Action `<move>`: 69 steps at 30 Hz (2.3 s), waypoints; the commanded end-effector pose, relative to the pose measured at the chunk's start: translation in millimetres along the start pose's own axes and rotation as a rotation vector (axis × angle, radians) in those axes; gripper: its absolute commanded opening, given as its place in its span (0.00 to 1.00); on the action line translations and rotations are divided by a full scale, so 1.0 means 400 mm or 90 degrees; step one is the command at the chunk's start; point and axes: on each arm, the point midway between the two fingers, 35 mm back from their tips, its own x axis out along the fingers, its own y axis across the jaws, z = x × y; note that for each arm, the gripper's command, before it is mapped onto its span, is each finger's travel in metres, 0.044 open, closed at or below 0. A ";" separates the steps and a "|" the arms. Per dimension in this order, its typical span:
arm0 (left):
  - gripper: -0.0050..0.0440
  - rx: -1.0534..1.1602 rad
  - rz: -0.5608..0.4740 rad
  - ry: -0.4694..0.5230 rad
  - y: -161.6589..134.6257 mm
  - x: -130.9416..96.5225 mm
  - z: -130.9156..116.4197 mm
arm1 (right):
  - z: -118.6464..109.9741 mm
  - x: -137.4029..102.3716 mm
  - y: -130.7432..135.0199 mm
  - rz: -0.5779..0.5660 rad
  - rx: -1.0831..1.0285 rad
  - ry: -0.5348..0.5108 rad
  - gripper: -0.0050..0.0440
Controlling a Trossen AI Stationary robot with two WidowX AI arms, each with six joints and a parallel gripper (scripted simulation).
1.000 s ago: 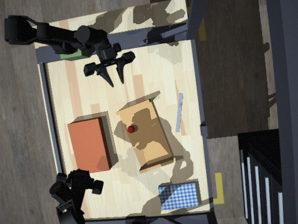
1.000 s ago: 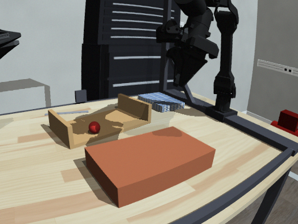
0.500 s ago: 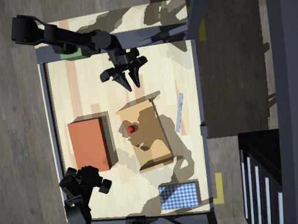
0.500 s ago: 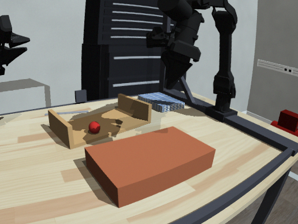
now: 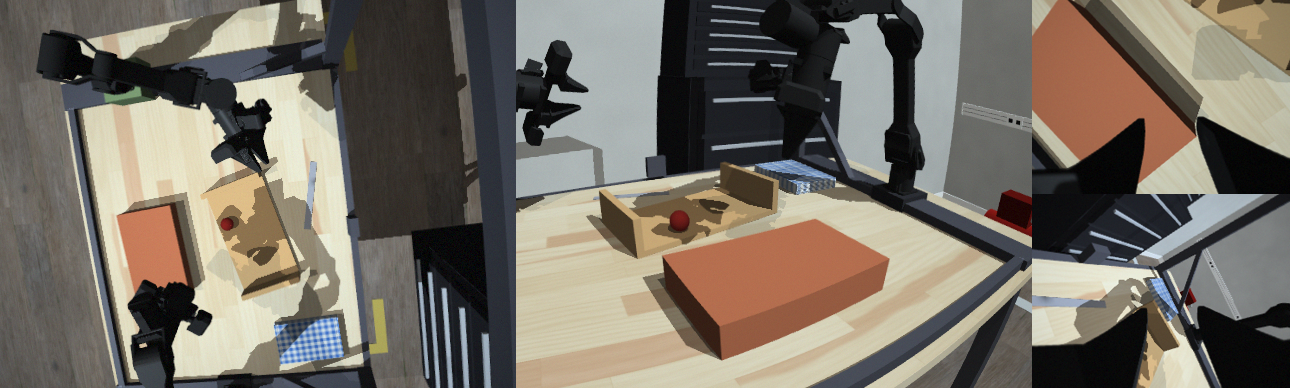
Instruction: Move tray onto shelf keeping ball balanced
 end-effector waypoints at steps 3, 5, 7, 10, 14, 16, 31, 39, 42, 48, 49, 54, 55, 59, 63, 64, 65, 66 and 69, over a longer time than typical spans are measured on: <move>0.45 0.056 -0.016 0.006 -0.052 0.008 0.036 | 0.013 0.081 0.025 0.083 -0.067 0.036 0.45; 0.45 0.064 -0.019 0.007 -0.060 0.011 0.039 | 0.010 0.091 0.031 0.096 -0.077 0.042 0.45; 0.45 0.071 -0.021 0.008 -0.067 0.010 0.043 | 0.006 0.100 0.037 0.110 -0.086 0.048 0.45; 0.45 0.091 -0.031 0.014 -0.088 0.019 0.052 | -0.001 0.124 0.056 0.156 -0.117 0.064 0.45; 0.45 0.129 -0.048 0.022 -0.128 0.031 0.067 | -0.024 0.157 0.079 0.219 -0.152 0.090 0.45; 0.45 0.146 -0.054 0.026 -0.145 0.036 0.073 | -0.035 0.170 0.089 0.251 -0.166 0.103 0.45; 0.45 0.253 -0.096 0.052 -0.256 0.061 0.102 | -0.126 0.214 0.136 0.475 -0.224 0.185 0.45; 0.45 0.312 -0.116 0.067 -0.316 0.071 0.112 | -0.178 0.210 0.144 0.603 -0.225 0.229 0.45; 0.45 0.303 -0.091 0.046 -0.295 0.043 0.127 | -0.189 0.198 0.155 0.617 -0.230 0.236 0.45; 0.45 0.363 -0.136 0.081 -0.369 0.082 0.114 | -0.213 0.197 0.135 0.705 -0.205 0.260 0.45; 0.45 0.372 -0.139 0.084 -0.378 0.083 0.114 | -0.220 0.191 0.134 0.726 -0.201 0.267 0.45; 0.45 0.403 -0.142 0.087 -0.404 0.079 0.118 | -0.246 0.166 0.132 0.804 -0.183 0.292 0.45; 0.45 0.406 -0.142 0.087 -0.407 0.079 0.119 | -0.249 0.164 0.132 0.811 -0.180 0.295 0.45; 0.45 0.400 -0.146 0.093 -0.403 0.085 0.114 | -0.239 0.154 0.137 0.817 -0.186 0.292 0.45; 0.45 0.392 -0.145 0.086 -0.399 0.084 0.118 | -0.236 0.163 0.136 0.797 -0.188 0.290 0.45; 0.45 0.392 -0.148 0.089 -0.401 0.087 0.115 | -0.234 0.166 0.135 0.794 -0.187 0.289 0.45; 0.45 0.393 -0.149 0.090 -0.402 0.087 0.114 | -0.225 0.166 0.123 0.785 -0.184 0.283 0.45; 0.45 0.393 -0.148 0.089 -0.402 0.085 0.114 | -0.225 0.166 0.123 0.785 -0.184 0.283 0.45; 0.45 0.395 -0.148 0.088 -0.405 0.097 0.114 | -0.232 0.163 0.126 0.789 -0.184 0.287 0.45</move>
